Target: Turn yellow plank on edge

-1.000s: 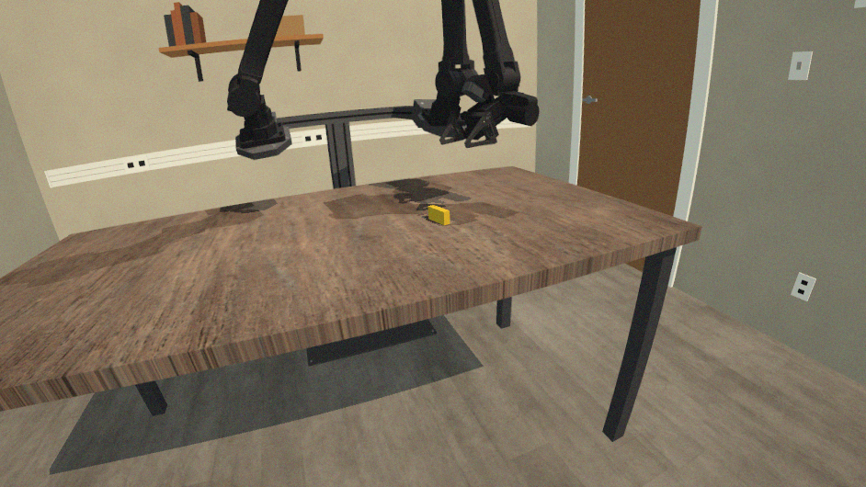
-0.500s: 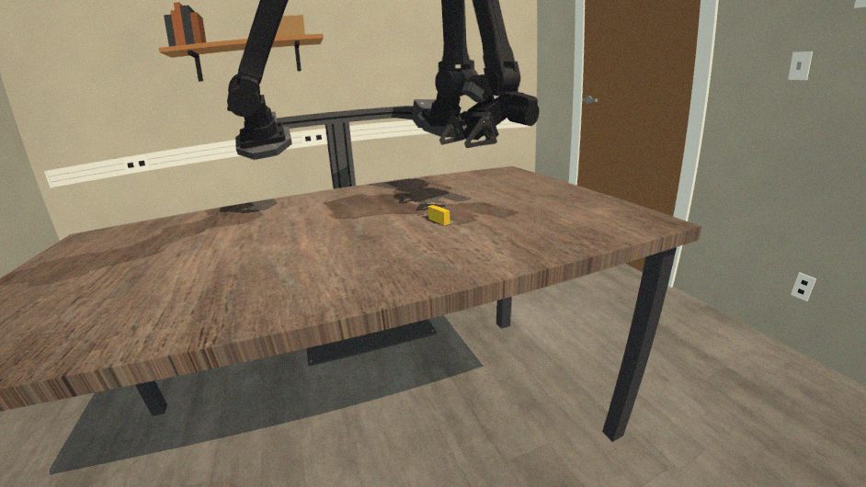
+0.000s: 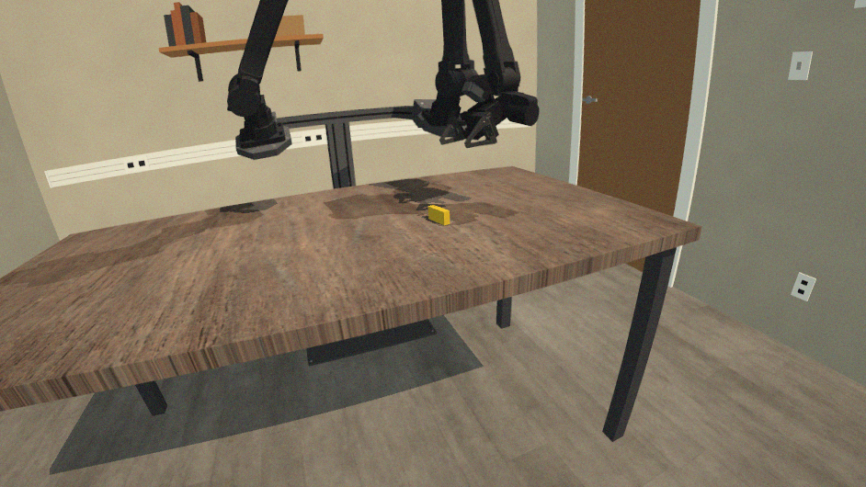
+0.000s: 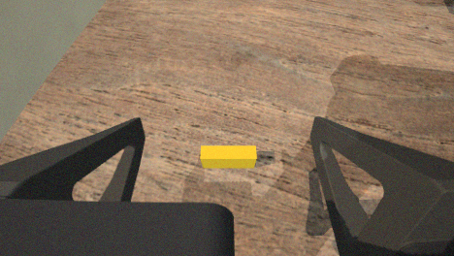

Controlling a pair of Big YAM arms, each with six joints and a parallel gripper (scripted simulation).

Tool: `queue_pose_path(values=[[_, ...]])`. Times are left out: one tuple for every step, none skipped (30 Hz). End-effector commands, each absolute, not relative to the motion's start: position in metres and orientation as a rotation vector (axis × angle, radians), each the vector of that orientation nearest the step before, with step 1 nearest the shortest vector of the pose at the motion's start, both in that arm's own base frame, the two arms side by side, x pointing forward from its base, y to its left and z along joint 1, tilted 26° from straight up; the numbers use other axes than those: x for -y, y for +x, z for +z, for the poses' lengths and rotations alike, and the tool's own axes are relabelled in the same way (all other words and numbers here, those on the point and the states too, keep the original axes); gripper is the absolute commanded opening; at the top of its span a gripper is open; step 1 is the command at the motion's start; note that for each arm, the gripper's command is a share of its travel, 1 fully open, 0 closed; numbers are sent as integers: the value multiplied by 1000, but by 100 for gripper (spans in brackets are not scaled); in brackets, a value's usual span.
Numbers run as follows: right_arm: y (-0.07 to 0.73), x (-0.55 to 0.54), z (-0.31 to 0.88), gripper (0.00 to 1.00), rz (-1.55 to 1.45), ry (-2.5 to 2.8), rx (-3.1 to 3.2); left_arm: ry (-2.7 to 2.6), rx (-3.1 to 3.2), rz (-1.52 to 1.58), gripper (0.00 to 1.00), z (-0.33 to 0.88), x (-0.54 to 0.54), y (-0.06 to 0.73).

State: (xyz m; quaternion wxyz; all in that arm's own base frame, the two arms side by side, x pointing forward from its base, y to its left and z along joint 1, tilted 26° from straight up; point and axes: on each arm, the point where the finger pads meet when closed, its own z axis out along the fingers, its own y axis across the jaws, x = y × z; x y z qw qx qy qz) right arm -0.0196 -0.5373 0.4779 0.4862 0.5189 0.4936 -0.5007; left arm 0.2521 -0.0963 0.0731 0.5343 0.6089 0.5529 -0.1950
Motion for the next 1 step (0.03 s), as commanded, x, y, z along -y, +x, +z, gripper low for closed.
queue_pose_path(values=[[-25, 533, 516, 100, -1258, 1221, -1165, 1448, -1312, -448, 100, 77, 92, 259]])
